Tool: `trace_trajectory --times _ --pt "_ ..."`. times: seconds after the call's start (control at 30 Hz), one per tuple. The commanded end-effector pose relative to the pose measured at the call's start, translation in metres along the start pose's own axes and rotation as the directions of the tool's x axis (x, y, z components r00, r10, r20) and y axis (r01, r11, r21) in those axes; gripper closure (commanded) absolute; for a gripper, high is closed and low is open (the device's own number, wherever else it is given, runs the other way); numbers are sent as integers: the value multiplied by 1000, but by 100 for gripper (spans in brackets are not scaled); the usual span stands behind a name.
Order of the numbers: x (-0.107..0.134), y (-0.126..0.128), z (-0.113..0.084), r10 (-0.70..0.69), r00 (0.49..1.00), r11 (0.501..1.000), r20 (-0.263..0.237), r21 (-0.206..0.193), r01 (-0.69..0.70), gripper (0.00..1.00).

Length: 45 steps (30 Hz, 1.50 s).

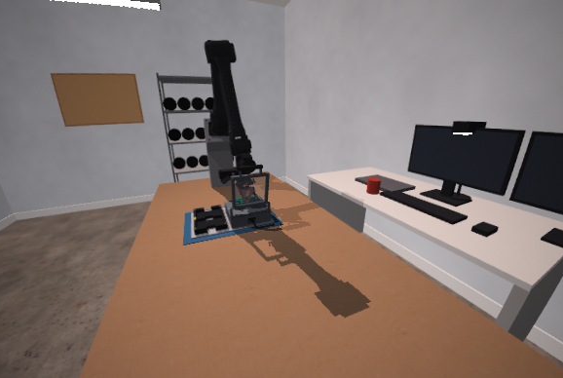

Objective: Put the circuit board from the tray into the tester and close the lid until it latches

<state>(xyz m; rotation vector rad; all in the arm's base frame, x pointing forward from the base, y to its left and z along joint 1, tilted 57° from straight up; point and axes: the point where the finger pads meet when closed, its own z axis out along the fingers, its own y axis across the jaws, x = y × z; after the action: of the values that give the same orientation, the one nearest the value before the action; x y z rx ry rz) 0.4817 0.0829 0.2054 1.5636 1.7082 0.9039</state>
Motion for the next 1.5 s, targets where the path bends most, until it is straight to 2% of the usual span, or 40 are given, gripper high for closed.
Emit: trace_trajectory --times 0.0,1.47 --pt "8 16 -5 -1 1000 999 -17 -39 0 28" --pt "9 13 1 -3 1000 1000 -16 -27 3 28"
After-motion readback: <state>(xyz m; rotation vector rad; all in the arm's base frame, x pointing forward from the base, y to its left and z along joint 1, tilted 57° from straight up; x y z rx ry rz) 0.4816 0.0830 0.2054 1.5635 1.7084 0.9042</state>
